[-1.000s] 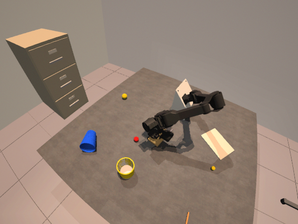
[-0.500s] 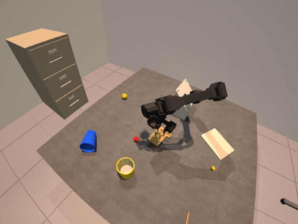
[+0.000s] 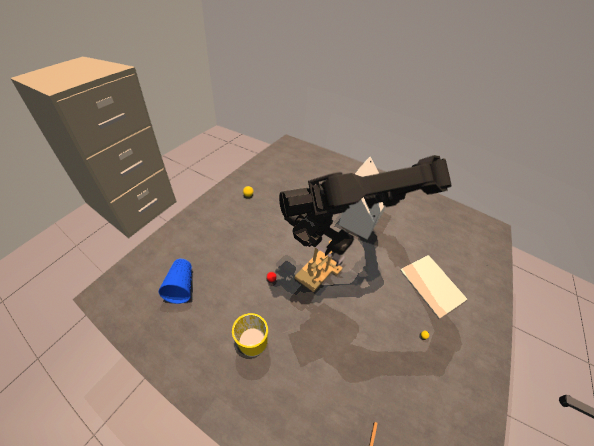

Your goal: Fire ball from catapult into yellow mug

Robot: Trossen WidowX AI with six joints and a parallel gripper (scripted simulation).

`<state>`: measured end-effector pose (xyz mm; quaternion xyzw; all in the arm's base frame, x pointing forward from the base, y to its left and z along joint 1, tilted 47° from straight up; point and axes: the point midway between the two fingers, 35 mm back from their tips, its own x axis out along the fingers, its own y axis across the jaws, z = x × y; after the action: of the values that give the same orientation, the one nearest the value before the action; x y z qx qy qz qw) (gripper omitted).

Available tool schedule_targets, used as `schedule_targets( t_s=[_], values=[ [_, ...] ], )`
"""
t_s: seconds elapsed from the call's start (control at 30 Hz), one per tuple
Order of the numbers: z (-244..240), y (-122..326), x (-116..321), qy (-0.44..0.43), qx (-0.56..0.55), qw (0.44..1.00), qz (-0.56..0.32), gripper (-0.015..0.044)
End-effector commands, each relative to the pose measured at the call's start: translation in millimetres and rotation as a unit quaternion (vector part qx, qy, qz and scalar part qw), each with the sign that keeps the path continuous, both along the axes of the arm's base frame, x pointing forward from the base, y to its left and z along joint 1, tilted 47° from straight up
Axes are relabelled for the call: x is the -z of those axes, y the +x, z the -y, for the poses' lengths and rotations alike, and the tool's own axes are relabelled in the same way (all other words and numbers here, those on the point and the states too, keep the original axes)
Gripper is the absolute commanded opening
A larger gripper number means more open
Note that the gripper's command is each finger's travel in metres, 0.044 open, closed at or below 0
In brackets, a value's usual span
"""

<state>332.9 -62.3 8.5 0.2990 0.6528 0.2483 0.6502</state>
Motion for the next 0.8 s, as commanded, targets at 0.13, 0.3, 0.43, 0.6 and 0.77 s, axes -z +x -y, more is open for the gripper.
schedule_targets(
  t_s=[0.13,0.3,0.43,0.6,0.77],
  values=[
    [-7,47,73,0.006,-0.033,0.999,0.016,0.0300],
    [-13,75,134,0.006,-0.053,0.998,0.038,0.0300],
    [-15,78,143,0.006,-0.055,0.998,0.041,0.0300],
    [-15,77,142,0.006,-0.055,0.998,0.041,0.0300],
    [-26,77,152,0.007,-0.055,0.998,0.041,0.0300]
  ],
)
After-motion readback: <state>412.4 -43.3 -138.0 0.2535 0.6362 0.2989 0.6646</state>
